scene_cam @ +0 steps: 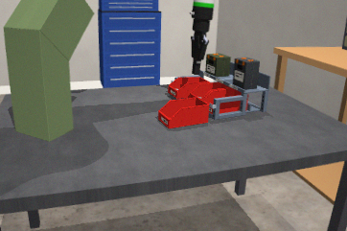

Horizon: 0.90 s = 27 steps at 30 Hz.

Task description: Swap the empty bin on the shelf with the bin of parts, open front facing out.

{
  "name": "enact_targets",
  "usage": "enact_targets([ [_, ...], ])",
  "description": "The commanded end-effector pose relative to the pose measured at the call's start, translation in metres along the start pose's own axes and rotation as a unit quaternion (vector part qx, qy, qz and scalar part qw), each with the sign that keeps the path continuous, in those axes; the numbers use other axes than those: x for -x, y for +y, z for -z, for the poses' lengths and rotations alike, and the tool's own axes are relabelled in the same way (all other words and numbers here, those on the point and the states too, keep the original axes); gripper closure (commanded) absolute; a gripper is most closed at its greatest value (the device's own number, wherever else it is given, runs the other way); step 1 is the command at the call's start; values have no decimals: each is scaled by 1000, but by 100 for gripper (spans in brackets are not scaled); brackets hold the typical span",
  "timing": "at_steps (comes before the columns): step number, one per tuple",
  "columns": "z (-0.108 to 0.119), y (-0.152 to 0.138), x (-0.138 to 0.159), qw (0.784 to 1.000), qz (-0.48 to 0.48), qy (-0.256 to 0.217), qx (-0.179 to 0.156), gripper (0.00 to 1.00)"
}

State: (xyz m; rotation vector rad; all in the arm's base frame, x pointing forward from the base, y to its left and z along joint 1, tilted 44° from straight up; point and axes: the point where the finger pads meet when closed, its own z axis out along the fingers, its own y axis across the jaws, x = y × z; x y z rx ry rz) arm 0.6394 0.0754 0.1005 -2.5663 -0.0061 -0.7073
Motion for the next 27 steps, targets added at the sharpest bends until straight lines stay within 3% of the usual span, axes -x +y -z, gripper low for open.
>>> enact_targets([
  [1,2,0,-1,1000,0,1,0,85],
  [27,28,0,1,1000,0,1,0,85],
])
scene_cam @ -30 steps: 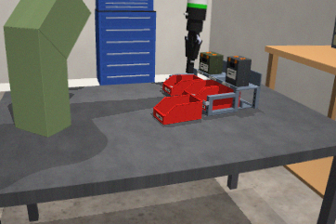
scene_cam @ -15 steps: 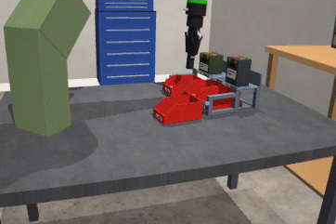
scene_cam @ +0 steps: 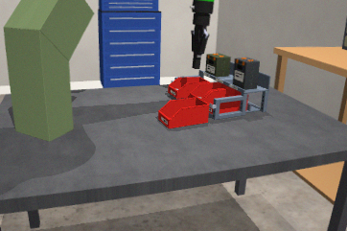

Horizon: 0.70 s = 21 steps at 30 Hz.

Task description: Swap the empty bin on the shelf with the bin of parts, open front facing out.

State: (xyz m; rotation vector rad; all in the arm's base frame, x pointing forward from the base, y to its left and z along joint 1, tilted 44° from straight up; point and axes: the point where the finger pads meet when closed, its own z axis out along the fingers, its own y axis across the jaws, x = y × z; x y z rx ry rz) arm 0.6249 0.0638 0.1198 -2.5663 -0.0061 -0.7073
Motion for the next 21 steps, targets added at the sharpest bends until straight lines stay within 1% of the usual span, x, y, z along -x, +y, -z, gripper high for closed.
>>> enact_targets([
  [1,2,0,-1,1000,0,1,0,85],
  [15,3,0,-1,1000,0,1,0,85],
  [16,3,0,-1,1000,0,1,0,90],
  [21,3,0,-1,1000,0,1,0,90],
])
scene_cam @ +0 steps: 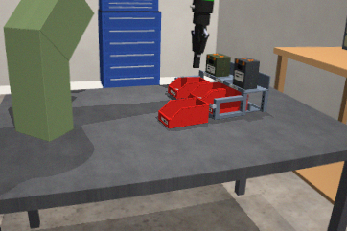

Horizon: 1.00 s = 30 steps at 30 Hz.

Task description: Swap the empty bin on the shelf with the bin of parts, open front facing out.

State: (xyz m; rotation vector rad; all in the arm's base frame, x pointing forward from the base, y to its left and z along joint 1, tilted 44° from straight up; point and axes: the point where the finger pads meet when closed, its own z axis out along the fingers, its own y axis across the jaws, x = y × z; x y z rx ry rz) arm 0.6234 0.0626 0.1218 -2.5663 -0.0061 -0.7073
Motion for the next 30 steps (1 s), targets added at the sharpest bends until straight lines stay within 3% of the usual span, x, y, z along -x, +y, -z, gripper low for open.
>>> enact_targets([
  [1,1,0,-1,1000,0,1,0,90],
  [21,-2,-4,4,999,37,2,0,90],
  [24,-8,-12,17,992,124,6,0,90],
  [30,-24,-35,61,956,294,9,6,90],
])
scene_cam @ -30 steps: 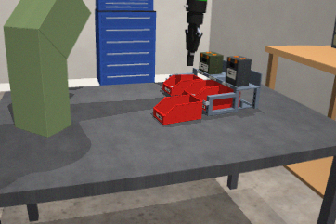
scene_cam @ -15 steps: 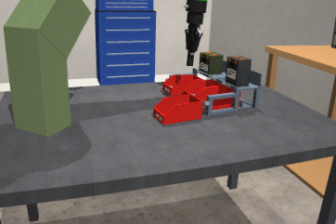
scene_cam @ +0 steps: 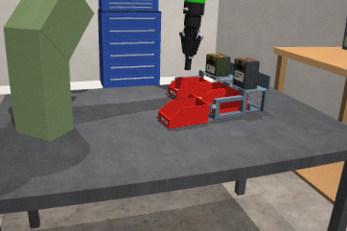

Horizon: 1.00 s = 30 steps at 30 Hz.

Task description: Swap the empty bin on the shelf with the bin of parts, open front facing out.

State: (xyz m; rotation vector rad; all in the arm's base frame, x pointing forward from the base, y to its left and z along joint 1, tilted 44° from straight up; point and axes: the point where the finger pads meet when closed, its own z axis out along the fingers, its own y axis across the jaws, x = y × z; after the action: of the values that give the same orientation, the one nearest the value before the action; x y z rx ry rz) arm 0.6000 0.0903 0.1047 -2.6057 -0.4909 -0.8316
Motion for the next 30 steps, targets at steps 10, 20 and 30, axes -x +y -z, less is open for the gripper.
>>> enact_targets([
  [10,-21,-58,66,933,361,4,14,90],
  [20,-21,-61,71,825,564,24,28,90],
  [30,-21,-61,71,825,564,24,28,90],
])
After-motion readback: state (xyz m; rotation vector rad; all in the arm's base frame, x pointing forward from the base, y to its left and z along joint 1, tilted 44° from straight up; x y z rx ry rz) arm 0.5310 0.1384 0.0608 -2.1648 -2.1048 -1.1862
